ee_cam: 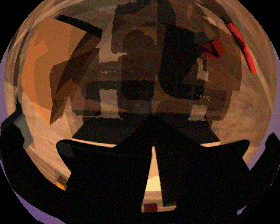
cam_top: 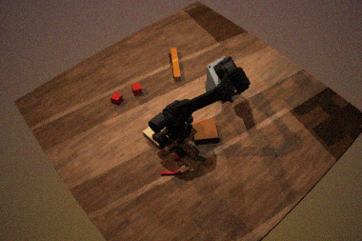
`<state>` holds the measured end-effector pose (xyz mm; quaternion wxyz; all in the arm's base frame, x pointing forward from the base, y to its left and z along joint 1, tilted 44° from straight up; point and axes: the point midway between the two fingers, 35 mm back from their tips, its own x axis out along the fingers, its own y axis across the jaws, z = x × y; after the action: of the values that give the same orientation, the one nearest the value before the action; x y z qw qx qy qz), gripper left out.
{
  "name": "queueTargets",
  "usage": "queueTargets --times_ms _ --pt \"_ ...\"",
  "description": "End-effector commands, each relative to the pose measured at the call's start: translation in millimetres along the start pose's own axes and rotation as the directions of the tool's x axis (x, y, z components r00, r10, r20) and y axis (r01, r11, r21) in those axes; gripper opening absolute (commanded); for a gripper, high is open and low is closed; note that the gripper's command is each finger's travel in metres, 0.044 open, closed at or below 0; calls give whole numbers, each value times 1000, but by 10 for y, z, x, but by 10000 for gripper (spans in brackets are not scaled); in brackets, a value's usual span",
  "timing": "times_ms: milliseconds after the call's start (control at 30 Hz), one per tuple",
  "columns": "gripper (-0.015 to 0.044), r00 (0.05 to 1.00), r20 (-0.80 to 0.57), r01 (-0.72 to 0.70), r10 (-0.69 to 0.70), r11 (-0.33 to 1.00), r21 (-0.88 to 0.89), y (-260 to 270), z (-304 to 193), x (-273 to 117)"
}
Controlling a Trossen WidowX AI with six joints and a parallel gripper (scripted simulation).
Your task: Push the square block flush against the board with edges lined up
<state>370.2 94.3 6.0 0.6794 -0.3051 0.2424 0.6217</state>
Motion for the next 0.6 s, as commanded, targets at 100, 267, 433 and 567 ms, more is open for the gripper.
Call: queueTargets --times_ms 100,267,433,567 --pt "0 1000 -5 -7 7 1000 1 20 11 20" --pt "0 1000 -5 -7 7 1000 1 12 90 20" --pt "0 1000 -5 -7 7 1000 1 5 170 21" --pt "0 1000 -5 -7 7 1000 1 1 235 21"
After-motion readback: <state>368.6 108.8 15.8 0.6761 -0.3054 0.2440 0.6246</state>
